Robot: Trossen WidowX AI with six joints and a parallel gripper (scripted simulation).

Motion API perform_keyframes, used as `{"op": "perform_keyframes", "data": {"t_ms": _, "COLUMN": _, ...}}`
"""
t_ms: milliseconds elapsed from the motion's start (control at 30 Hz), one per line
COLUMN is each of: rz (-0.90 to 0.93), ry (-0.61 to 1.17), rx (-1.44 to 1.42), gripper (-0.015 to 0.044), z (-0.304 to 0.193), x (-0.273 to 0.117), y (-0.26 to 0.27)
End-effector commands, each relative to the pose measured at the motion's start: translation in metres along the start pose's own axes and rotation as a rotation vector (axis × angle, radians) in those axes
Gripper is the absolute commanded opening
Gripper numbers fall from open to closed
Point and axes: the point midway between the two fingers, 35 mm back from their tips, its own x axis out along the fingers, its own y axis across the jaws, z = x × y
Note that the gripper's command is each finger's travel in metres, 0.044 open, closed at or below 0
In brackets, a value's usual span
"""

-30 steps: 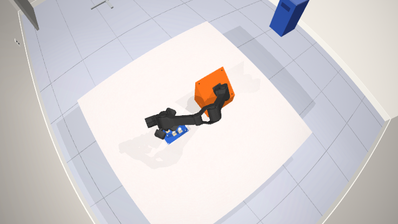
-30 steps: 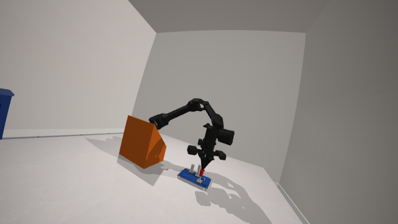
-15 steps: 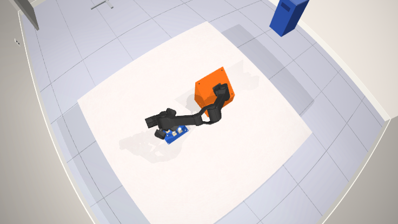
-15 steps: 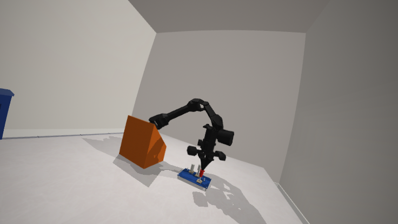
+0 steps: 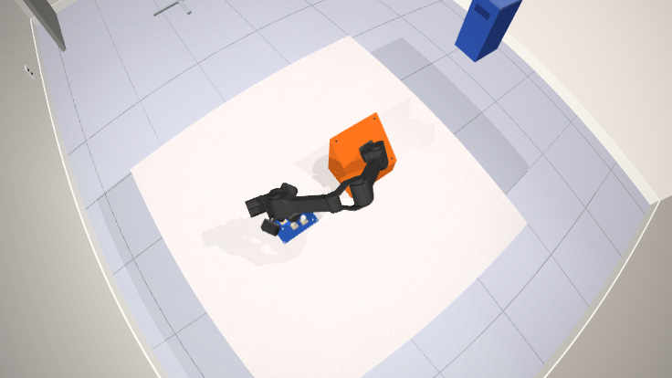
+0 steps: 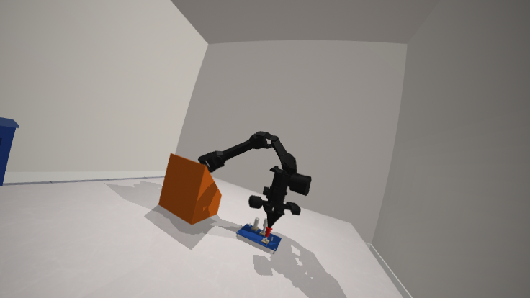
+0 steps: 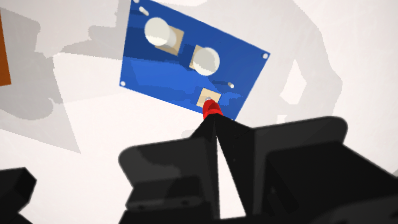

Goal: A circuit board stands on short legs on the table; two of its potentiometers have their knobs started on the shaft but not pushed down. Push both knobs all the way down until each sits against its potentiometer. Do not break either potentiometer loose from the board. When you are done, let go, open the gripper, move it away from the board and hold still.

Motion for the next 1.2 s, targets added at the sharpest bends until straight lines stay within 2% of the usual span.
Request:
{"op": "perform_keyframes", "data": {"t_ms": 0, "rz": 0.0, "ry": -0.005, "rx": -0.002, "gripper": 0.0, "z": 0.0003, "x": 0.0061, "y": -0.0007}}
{"op": "perform_keyframes", "data": {"t_ms": 1167, "rz": 0.0, "ry": -0.006, "rx": -0.002, "gripper": 0.0, "z": 0.0003, "x": 0.0101, "y": -0.0008}}
